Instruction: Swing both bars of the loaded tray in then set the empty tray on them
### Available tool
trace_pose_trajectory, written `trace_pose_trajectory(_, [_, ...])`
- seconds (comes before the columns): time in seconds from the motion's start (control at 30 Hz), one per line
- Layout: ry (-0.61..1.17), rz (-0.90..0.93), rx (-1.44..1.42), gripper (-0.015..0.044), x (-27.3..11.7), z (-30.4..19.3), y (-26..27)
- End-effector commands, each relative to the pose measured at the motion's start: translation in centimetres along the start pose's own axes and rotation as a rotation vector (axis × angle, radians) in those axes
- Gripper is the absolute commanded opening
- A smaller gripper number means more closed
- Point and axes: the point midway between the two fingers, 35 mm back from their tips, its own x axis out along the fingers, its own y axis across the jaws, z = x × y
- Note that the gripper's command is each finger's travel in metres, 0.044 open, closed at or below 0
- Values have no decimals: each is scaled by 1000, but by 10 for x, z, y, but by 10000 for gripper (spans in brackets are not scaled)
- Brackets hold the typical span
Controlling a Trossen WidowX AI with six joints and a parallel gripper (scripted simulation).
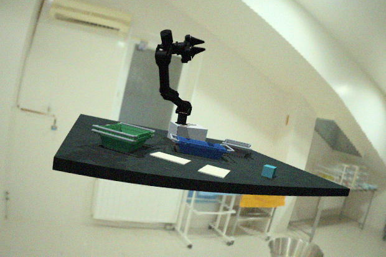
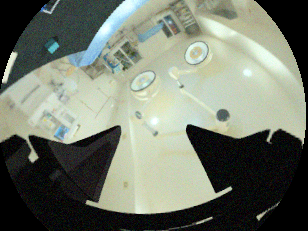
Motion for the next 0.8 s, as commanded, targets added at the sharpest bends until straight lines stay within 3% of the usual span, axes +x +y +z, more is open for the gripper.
trace_pose_trajectory(0.0, [0, 0, 0, 374, 0, 0, 0])
trace_pose_trajectory(0.23, [1, 0, -13, 190, -1, 0, -2])
trace_pose_trajectory(0.37, [24, 41, -290, 85, -16, -7, -52])
trace_pose_trajectory(0.53, [17, 142, -686, 85, -27, -3, -124])
trace_pose_trajectory(0.77, [-70, 167, -1058, 85, -6, 26, -187])
